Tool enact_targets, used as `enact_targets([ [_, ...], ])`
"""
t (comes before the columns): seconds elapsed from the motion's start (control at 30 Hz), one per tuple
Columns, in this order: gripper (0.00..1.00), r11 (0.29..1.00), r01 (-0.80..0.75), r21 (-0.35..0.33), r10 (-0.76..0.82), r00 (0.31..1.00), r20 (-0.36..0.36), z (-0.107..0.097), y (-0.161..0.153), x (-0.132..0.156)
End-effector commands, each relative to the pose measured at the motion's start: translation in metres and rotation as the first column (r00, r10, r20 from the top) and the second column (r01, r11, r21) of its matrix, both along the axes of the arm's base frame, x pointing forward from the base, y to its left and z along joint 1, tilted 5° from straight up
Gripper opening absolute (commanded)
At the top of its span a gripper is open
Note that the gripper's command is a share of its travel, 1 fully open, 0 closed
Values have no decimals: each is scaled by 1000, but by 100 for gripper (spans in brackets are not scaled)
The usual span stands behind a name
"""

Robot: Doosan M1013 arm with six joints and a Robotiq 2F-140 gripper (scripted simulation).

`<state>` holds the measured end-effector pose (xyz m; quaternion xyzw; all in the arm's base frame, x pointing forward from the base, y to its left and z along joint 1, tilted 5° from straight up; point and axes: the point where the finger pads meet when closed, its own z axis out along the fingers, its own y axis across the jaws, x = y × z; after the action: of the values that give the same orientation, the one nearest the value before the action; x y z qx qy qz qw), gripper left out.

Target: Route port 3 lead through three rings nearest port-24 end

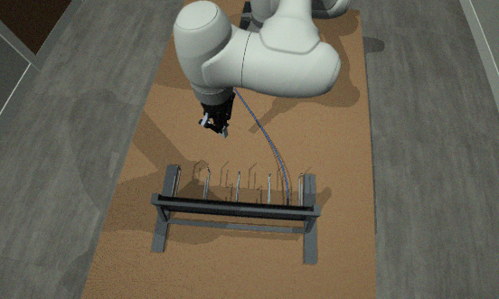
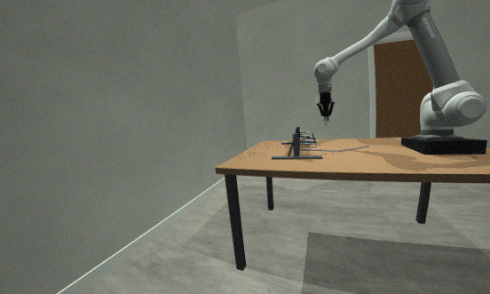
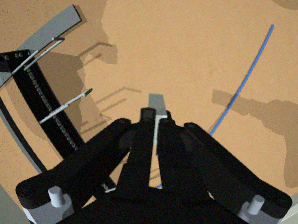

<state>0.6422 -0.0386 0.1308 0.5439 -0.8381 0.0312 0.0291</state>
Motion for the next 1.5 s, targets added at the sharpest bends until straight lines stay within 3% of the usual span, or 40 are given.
enact_targets([
  [0.0,0,1000,-14,-1,14,1000,8,8,12,-18],
  [0.03,0,998,56,-1,-56,998,14,6,21,-44],
  [0.5,0,921,390,4,-390,920,42,-12,55,-176],
  [0.67,0,915,403,4,-402,914,43,-13,56,-182],
  [0.7,20,915,403,4,-402,914,43,-13,56,-182],
  [1.47,20,915,403,4,-402,914,43,-13,56,-182],
])
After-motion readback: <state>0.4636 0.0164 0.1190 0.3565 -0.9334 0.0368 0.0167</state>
